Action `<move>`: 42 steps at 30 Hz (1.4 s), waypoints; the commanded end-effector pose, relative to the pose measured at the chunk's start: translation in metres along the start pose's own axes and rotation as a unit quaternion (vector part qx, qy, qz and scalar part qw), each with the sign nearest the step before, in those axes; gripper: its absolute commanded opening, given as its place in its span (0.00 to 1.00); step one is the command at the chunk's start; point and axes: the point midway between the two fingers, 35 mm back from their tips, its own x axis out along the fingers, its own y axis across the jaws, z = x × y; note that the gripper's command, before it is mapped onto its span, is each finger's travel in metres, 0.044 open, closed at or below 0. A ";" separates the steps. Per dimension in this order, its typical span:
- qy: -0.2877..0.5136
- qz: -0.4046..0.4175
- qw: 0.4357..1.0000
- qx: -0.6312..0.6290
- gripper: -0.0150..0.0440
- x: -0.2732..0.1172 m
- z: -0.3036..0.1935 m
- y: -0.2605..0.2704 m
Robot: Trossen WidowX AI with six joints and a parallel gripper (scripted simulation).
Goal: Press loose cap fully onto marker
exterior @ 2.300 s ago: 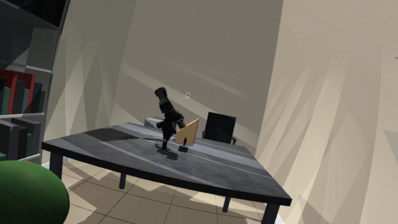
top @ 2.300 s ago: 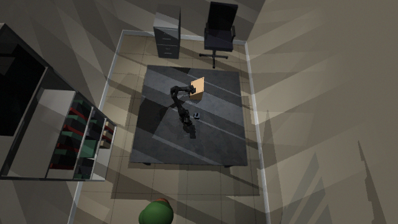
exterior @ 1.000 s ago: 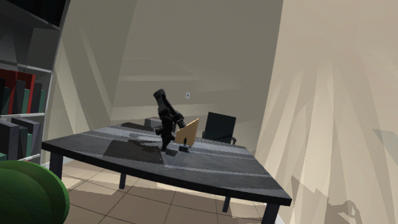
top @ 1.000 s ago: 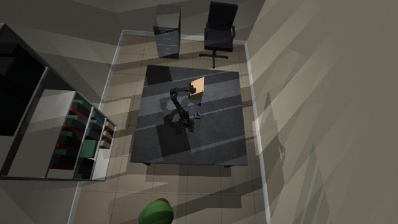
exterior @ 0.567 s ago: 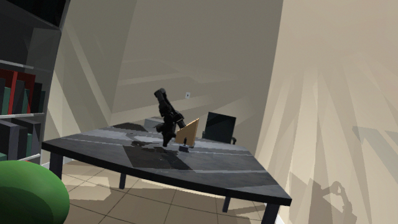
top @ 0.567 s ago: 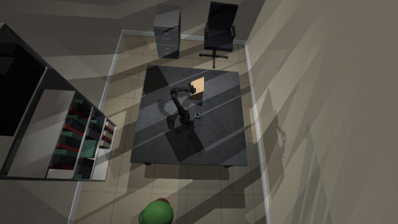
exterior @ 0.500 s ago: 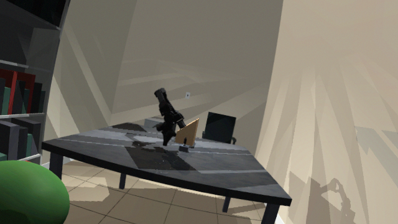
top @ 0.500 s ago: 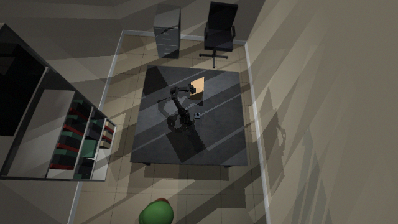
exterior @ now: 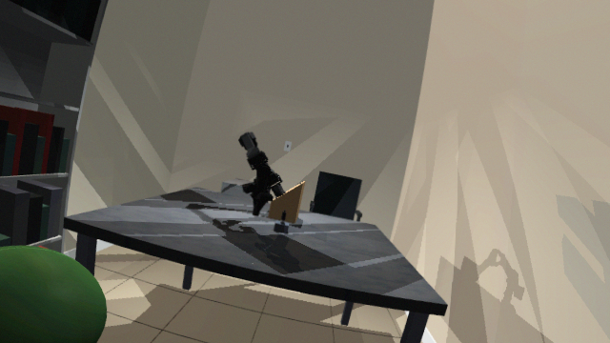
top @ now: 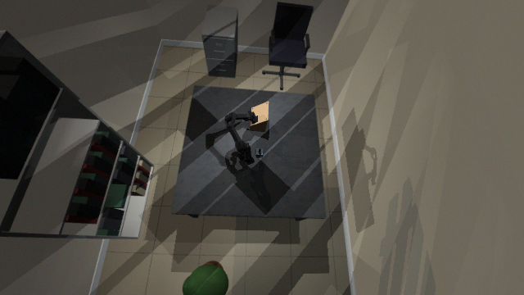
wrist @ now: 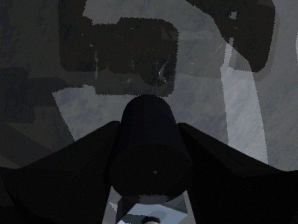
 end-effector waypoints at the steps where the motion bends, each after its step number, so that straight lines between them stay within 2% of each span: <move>1: 0.004 0.003 1.000 -0.001 0.25 -0.008 -0.017 0.003; 34: 0.006 0.000 1.000 -0.002 0.25 -0.057 -0.140 -0.008; 42: 0.005 -0.001 1.000 -0.002 0.25 -0.055 -0.144 -0.010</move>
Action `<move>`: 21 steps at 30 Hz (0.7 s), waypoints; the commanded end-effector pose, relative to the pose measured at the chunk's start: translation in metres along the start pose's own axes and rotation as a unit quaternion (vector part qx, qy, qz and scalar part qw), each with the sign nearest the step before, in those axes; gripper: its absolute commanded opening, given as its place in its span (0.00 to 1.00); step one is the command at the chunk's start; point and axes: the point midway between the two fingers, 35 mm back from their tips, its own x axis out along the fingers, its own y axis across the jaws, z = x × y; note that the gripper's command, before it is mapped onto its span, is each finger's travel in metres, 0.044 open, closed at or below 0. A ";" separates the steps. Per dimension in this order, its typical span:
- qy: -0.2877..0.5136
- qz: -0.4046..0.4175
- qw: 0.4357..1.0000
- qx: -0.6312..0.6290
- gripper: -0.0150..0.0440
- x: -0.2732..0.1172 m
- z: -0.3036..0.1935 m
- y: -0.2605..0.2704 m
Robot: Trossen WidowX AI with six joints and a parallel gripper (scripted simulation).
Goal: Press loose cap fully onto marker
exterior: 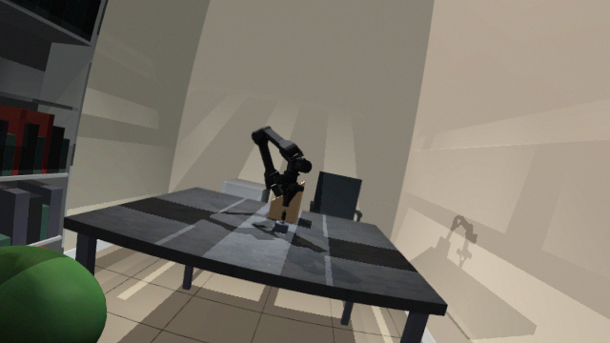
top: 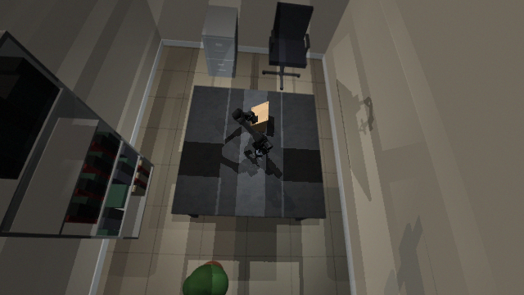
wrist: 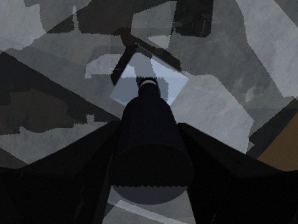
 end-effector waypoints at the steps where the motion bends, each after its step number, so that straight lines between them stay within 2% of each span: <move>1: 0.001 -0.004 1.000 0.002 0.25 0.005 -0.003 -0.003; 21: 0.000 -0.003 1.000 0.002 0.25 0.031 -0.002 -0.002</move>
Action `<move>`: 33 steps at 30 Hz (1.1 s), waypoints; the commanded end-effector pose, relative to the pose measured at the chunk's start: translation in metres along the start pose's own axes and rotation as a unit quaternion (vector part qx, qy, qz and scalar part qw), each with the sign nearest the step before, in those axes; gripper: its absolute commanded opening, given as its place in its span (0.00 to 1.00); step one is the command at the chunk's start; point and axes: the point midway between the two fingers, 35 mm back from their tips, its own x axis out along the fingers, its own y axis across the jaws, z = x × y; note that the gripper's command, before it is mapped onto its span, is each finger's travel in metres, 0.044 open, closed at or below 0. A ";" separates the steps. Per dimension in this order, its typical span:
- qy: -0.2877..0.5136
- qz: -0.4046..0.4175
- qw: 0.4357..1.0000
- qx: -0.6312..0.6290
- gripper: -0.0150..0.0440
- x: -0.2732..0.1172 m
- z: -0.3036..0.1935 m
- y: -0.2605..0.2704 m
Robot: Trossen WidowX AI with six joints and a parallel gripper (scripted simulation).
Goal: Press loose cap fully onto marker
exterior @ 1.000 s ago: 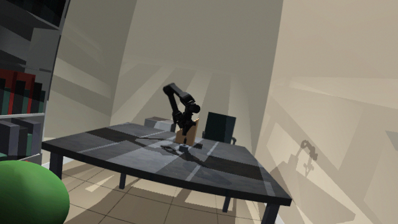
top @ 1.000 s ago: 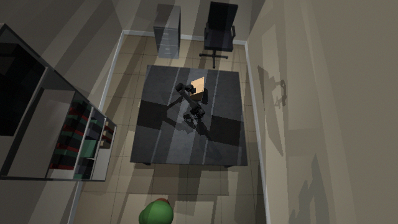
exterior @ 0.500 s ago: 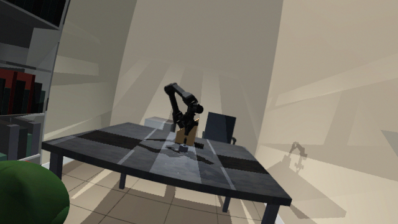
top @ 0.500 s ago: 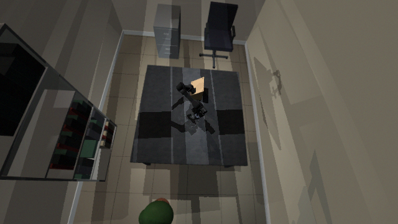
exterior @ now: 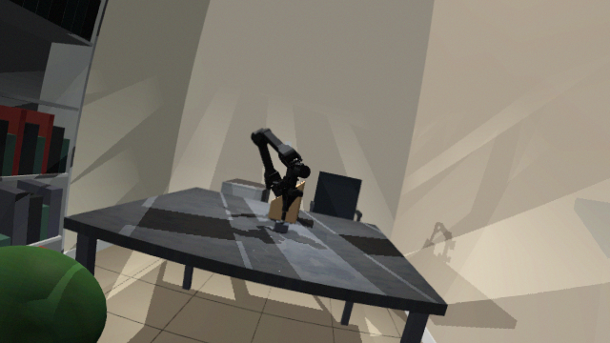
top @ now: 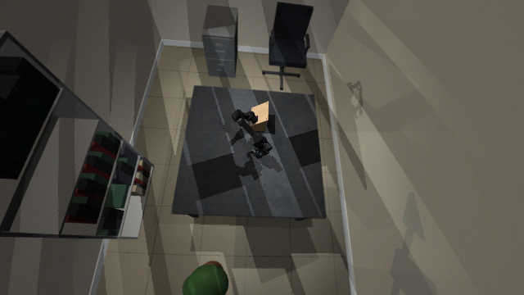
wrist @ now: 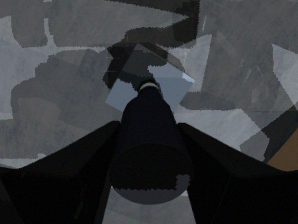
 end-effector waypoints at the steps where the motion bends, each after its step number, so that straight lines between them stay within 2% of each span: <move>1: -0.002 -0.002 1.000 -0.004 0.25 0.009 0.000 -0.001; 17: -0.003 -0.003 1.000 -0.004 0.25 0.034 0.000 -0.003; 31: -0.003 -0.003 1.000 -0.004 0.25 0.036 0.000 -0.003; 33: -0.001 -0.003 1.000 -0.001 0.34 0.036 0.000 -0.003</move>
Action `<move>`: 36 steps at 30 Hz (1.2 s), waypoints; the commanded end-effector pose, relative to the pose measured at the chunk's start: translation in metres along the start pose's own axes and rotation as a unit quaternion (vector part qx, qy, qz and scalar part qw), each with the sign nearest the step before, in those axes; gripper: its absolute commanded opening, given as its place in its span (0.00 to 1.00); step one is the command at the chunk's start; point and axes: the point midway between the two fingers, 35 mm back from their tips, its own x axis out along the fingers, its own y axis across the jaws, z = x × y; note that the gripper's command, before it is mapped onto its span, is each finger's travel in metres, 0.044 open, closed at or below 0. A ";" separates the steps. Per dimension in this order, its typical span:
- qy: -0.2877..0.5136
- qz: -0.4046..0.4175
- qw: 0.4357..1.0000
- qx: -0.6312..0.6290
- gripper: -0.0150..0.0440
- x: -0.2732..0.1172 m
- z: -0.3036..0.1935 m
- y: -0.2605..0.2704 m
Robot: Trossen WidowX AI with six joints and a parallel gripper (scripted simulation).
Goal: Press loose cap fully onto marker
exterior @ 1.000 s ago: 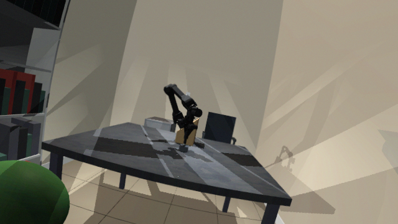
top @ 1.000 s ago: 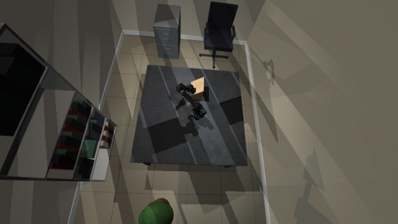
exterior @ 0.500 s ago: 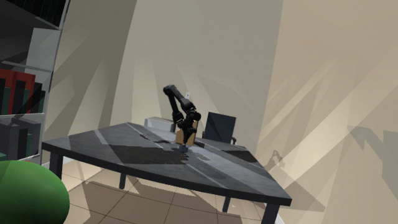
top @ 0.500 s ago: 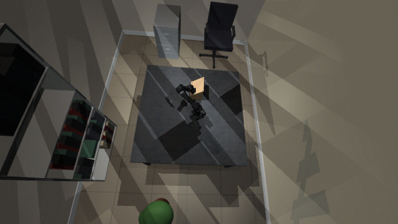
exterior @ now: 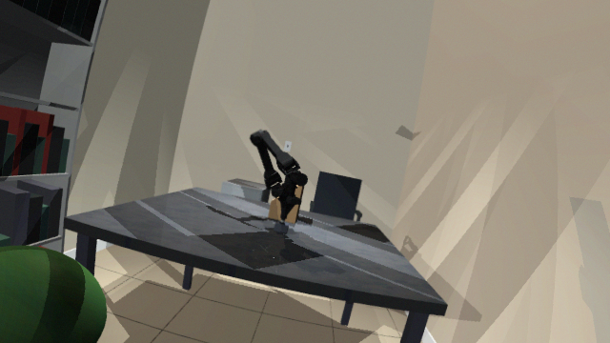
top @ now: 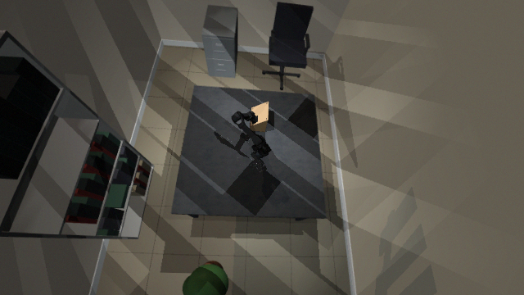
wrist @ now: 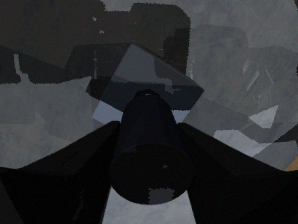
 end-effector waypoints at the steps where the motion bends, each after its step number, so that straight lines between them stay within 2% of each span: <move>1: 0.000 0.000 1.000 0.000 0.39 0.000 0.000 0.000; 15: 0.000 0.000 1.000 0.000 1.00 0.000 0.000 0.000; 18: 0.000 0.000 1.000 0.000 1.00 -0.003 0.000 0.000; 23: 0.002 0.001 1.000 0.000 1.00 -0.072 -0.001 0.001; 29: 0.002 0.000 1.000 0.000 1.00 -0.075 -0.001 0.000; 31: 0.002 0.001 0.999 -0.032 0.91 -0.075 -0.001 0.000; 36: 0.001 0.001 0.964 -0.264 0.69 -0.071 -0.001 0.000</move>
